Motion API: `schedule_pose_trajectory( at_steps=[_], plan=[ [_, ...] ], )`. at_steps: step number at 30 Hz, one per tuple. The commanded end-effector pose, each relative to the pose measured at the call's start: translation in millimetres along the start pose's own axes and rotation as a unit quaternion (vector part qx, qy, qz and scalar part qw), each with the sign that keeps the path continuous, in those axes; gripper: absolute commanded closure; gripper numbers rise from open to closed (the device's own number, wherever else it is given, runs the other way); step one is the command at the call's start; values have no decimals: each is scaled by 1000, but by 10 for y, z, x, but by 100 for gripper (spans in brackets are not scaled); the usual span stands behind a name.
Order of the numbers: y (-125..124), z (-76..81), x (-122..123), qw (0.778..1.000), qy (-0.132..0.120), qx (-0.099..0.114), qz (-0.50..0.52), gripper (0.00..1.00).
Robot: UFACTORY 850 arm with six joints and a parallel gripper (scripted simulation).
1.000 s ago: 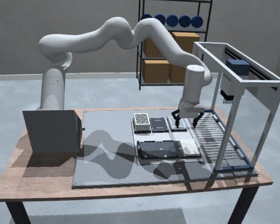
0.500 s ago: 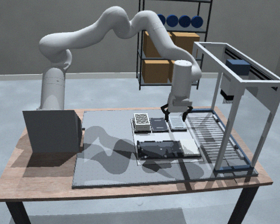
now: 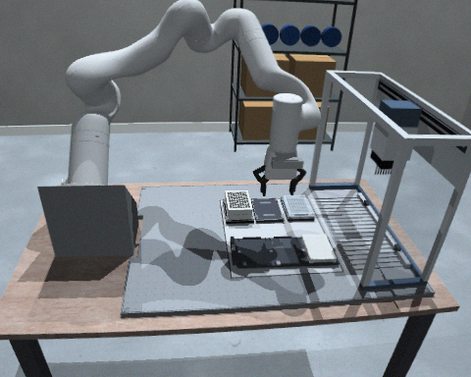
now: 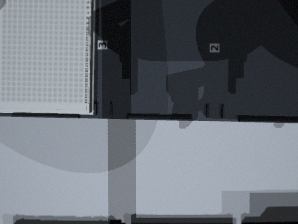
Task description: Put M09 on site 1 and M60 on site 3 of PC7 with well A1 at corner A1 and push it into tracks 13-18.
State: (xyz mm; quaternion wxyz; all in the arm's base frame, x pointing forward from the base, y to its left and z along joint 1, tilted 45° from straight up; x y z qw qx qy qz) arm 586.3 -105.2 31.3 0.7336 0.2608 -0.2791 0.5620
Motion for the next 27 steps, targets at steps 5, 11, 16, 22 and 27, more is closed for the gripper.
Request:
schedule_pose_trajectory(
  at_steps=[5,11,16,22,27],
  plan=[
    [296,50,263,1000,0,-3,1,0],
    [524,76,456,1000,0,-2,1,0],
    [638,90,553,1000,0,-2,1,0],
    [866,116,746,1000,0,-2,1,0],
    [1056,138,907,1000,0,-2,1,0]
  ],
)
Point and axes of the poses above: the point where the finger pads meet when closed, its own z axis back along the fingers, its own y axis across the jaws, x = y × z, the point moved 4 cm from there along z, back along the fingers, and after that the axes turned 6 degrees about -z, right-handed, at the moved point
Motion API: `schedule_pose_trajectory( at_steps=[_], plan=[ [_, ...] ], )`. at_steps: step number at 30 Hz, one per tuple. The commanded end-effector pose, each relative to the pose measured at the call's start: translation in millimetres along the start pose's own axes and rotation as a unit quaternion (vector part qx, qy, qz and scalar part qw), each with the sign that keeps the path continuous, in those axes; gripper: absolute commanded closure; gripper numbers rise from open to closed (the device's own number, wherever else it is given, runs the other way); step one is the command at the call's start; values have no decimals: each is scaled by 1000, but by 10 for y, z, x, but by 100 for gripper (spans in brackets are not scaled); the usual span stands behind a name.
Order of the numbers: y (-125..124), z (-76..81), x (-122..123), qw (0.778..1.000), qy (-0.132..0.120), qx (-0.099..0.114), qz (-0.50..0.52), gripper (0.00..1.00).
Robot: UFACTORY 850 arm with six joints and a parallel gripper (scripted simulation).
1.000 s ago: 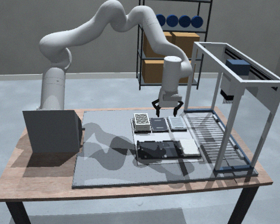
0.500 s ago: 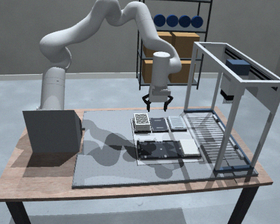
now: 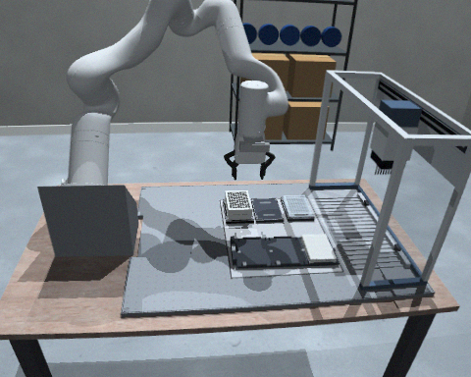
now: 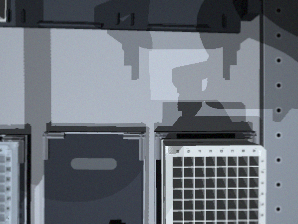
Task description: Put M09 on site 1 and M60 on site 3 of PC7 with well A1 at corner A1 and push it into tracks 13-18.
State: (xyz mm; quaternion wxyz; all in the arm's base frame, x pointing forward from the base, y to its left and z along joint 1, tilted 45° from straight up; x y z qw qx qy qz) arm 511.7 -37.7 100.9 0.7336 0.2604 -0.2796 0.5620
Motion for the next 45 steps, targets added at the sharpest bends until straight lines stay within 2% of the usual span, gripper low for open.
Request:
schedule_pose_trajectory(
  at_steps=[1,6,22,45],
  plan=[
    [166,33,151,1000,0,-2,0,0],
    [277,46,244,1000,0,-2,0,0],
    [277,46,244,1000,0,-2,0,0],
    [276,-304,244,1000,0,-2,0,0]
  ],
)
Point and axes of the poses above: the point where the finger pads meet when closed, its own z axis back along the fingers, its own y axis across the jaws, x = y × z, the point moved 4 cm from there along z, back along the fingers, and after that the axes turned 6 degrees about -z, right-handed, at the moved point
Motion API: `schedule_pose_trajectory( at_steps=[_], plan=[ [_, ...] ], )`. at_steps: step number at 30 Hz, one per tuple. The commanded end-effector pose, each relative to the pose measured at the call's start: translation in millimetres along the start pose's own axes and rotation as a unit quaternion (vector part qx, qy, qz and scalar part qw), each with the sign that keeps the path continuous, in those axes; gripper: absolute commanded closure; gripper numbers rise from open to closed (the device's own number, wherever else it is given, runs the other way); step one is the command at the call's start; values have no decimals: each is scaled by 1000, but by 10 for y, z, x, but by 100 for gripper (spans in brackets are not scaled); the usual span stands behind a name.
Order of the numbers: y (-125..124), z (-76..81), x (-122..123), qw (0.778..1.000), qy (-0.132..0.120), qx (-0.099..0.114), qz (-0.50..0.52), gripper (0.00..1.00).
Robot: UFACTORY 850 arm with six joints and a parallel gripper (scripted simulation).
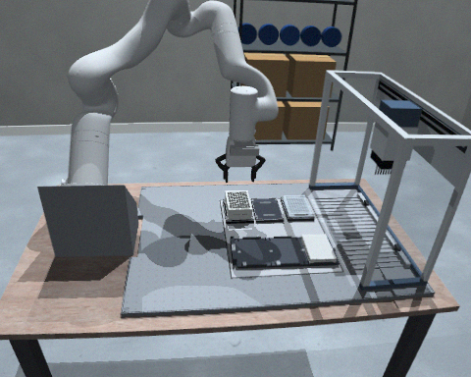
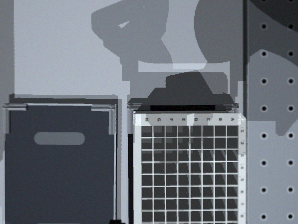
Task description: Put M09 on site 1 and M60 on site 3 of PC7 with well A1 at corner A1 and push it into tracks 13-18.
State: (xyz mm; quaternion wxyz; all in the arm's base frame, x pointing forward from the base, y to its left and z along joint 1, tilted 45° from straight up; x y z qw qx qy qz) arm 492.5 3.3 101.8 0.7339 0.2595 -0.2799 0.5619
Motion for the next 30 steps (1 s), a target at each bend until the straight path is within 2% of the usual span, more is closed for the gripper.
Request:
schedule_pose_trajectory(
  at_steps=[1,30],
  plan=[
    [-7,-64,1,1000,0,-1,0,0],
    [-7,-481,1,1000,0,-1,0,0]
  ],
)
Point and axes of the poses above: the point where the finger pads meet when closed, its own z axis back along the fingers, its own y axis across the jaws, x = y × z, the point moved 4 cm from there along z, back along the fingers, and after that the axes turned 6 degrees about -z, right-handed, at the moved point
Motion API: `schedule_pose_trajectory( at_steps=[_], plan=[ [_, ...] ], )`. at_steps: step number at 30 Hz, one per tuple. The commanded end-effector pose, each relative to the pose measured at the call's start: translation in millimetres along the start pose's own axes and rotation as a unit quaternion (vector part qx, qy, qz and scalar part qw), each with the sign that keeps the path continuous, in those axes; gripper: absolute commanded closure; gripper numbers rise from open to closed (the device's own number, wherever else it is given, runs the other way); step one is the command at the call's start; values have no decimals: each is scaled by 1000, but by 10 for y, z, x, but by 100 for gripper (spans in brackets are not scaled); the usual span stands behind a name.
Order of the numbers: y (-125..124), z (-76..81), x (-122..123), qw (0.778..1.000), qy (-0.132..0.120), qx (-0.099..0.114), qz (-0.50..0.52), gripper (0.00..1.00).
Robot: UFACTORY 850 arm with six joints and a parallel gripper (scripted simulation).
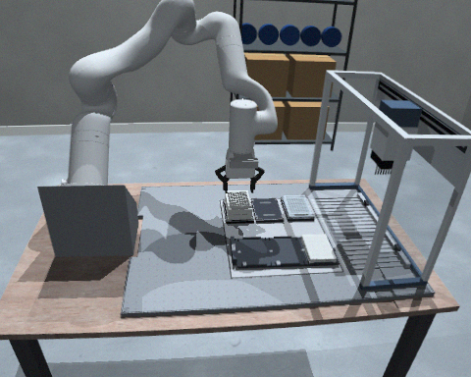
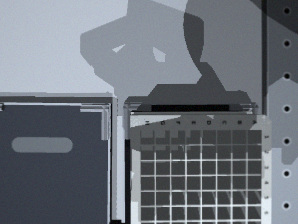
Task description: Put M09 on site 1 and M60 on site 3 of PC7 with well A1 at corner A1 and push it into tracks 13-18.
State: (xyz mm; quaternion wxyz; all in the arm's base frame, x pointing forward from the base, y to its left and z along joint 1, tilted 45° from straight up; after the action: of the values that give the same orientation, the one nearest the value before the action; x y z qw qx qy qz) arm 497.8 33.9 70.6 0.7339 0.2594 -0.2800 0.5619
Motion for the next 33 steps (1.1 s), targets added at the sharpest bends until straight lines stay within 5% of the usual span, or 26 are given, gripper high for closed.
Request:
schedule_pose_trajectory(
  at_steps=[1,33],
  plan=[
    [-6,-42,1,1000,0,-1,0,0],
    [-6,-154,1,1000,0,-1,0,0]
  ],
)
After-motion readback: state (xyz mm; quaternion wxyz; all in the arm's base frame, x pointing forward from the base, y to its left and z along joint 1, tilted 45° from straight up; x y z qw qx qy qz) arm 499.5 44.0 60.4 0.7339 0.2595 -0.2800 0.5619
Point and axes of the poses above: the point where the finger pads meet when closed, its own z axis back along the fingers, its own y axis across the jaws, x = y × z, the point moved 4 cm from there along z, back along the fingers, and after that the axes turned 6 degrees about -z, right-handed, at the moved point
